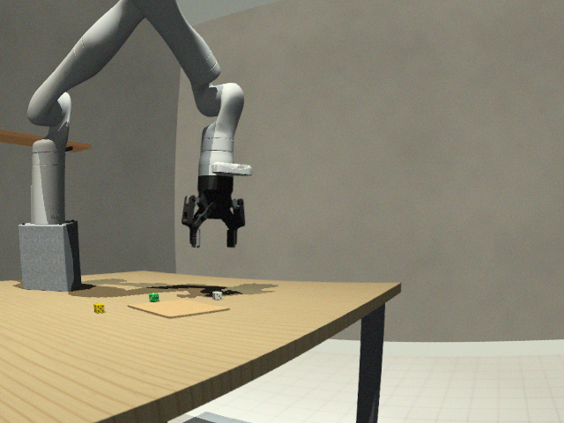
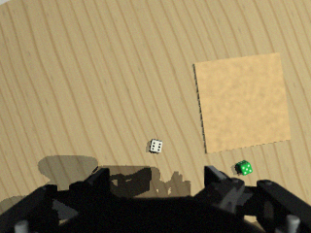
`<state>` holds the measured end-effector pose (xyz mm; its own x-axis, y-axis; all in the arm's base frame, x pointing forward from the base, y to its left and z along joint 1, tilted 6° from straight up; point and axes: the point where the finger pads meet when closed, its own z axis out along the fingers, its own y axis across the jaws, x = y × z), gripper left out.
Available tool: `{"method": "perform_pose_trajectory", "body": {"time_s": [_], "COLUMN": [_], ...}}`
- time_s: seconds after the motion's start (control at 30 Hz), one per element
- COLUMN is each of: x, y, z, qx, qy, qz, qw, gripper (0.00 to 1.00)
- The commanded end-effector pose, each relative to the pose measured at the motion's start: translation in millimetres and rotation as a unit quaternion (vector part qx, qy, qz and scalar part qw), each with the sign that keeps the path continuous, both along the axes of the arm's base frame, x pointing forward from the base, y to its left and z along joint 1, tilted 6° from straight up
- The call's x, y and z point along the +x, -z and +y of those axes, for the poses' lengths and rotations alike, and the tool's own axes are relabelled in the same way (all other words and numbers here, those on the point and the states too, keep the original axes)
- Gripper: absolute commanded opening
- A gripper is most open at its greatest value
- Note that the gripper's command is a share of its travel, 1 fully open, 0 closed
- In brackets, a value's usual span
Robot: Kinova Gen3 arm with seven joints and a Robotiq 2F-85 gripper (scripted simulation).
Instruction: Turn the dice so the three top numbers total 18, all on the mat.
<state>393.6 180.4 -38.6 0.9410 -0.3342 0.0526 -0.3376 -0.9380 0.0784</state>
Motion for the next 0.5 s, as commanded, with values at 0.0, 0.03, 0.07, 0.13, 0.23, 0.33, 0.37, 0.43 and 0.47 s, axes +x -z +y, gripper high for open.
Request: {"method": "perform_pose_trajectory", "body": {"time_s": [0.0, 0.03, 0.07, 0.13, 0.23, 0.33, 0.37, 0.43, 0.47], "x": [-0.1, -0.1, -0.2, -0.3, -0.4, -0.3, -0.3, -0.1, -0.1], "y": [-0.2, -0.2, 0.4, 1.7, 3.6, 5.4, 5.9, 7.0, 7.5], "z": [1.5, 1.5, 1.4, 1.1, 0.6, 0.1, -0.1, -0.4, -0.6], "qx": [0.000, 0.000, 0.000, 0.001, 0.003, 0.004, 0.005, 0.006, 0.006], "qy": [0.016, 0.016, 0.034, 0.072, 0.129, 0.186, 0.204, 0.241, 0.259], "qz": [-0.005, -0.005, -0.006, -0.010, -0.015, -0.020, -0.022, -0.026, -0.027], "qw": [1.000, 1.000, 0.999, 0.997, 0.992, 0.982, 0.979, 0.970, 0.965], "gripper": [1.00, 1.00, 1.00, 1.00, 1.00, 1.00, 1.00, 1.00, 1.00]}}
